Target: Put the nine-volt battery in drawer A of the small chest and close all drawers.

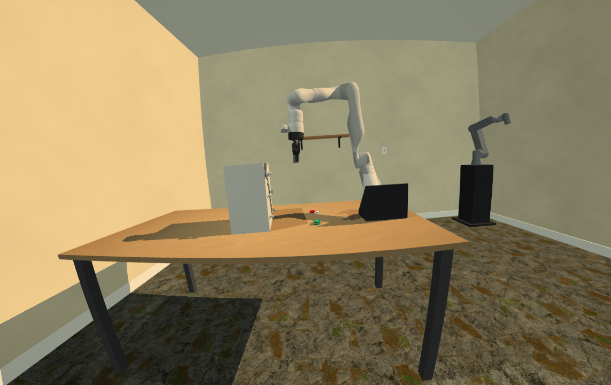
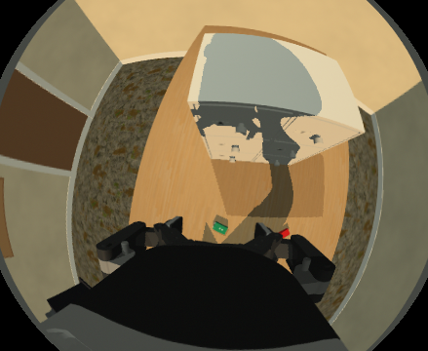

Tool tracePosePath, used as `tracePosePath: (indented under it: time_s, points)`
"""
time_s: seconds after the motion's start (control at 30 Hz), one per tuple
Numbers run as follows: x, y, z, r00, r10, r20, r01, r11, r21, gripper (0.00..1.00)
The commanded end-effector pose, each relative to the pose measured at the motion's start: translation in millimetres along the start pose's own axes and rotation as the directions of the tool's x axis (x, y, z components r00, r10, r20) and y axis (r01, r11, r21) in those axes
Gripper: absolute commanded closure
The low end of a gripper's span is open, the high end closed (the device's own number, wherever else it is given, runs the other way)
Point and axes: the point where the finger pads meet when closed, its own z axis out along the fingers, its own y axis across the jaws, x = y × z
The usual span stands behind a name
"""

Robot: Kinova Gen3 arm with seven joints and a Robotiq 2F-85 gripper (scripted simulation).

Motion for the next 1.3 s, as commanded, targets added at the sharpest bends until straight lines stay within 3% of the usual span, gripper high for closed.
tracePosePath:
  time_s: [0.0,1.27]
  points:
    - [1.8,0.7,-0.6,1.000,0.003,0.008,-0.003,1.000,0.001,0.00]
    - [-1.6,0.8,-5.5,0.998,0.003,0.065,-0.003,1.000,0.001,0.00]
